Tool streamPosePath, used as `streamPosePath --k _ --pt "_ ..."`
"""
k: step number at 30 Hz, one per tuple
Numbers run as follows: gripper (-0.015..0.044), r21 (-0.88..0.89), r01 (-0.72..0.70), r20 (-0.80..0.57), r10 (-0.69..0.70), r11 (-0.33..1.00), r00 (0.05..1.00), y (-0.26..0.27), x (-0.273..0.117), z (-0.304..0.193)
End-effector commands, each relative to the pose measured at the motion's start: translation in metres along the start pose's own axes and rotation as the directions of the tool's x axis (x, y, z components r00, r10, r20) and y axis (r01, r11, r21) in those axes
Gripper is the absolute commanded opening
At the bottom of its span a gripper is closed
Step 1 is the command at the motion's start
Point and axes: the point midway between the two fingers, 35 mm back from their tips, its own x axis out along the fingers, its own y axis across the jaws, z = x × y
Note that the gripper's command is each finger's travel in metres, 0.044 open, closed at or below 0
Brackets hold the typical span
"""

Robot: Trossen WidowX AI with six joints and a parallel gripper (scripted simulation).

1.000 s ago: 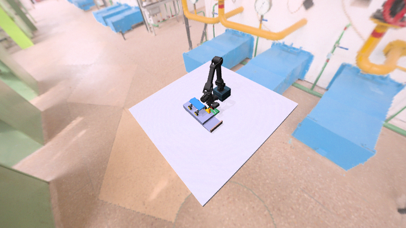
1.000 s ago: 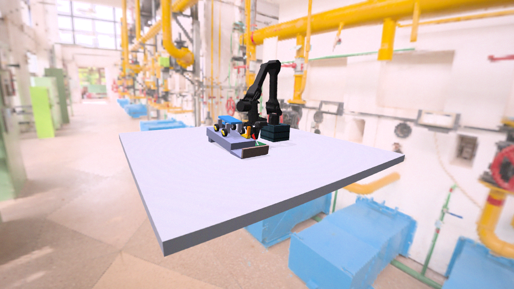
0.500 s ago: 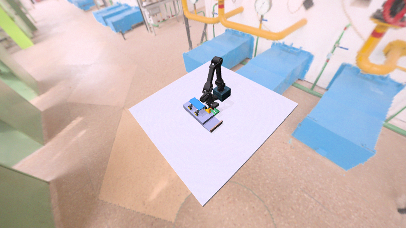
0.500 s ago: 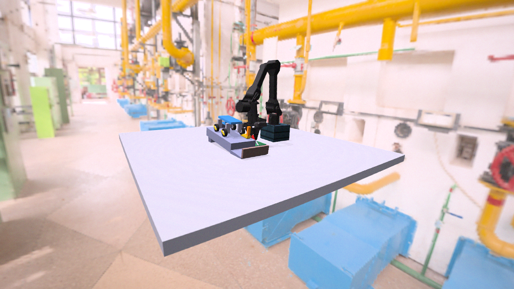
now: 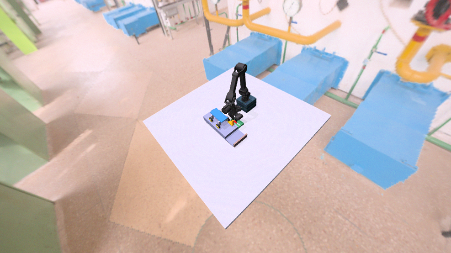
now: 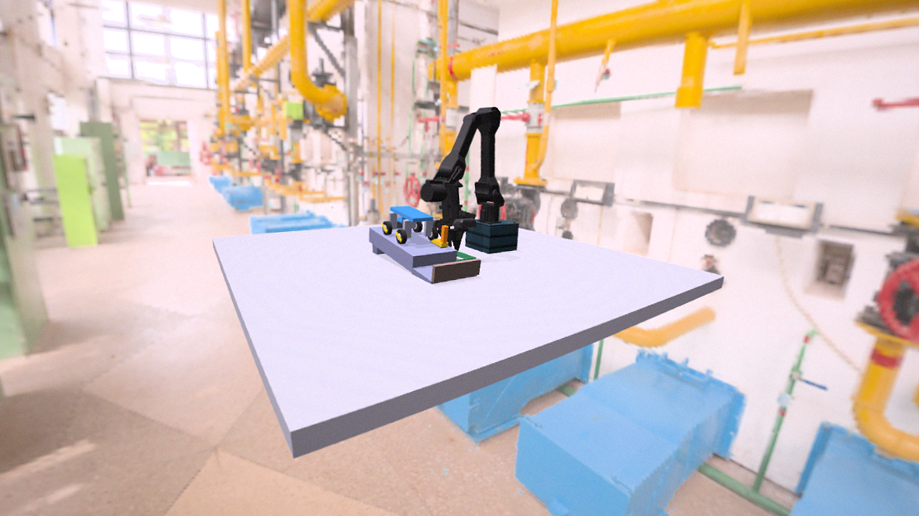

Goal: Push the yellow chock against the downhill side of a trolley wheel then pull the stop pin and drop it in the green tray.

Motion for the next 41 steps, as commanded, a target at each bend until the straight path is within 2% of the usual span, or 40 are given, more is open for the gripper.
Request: streamPosePath --k 1,4,10,16,23,27,41 --pt "0.019 -0.004 0.002 0.007 -0.002 1.0 1.0 0.002 0.003 0.002" --pt "0.019 -0.004 0.002 0.007 -0.002 1.0 1.0 0.002 0.003 0.002" --pt "0.034 0.0 0.0 -0.001 0.0 1.0 1.0 0.001 0.001 0.0" --pt "0.034 0.0 0.0 0.0 0.0 1.0 1.0 0.001 0.0 0.0" --pt "0.034 -0.003 0.002 0.007 -0.002 1.0 1.0 -0.002 -0.022 0.003" --pt "0.044 -0.004 0.002 0.007 -0.002 1.0 1.0 -0.003 -0.03 0.004" --pt "0.044 -0.004 0.002 0.007 -0.002 1.0 1.0 -0.009 -0.071 0.005"
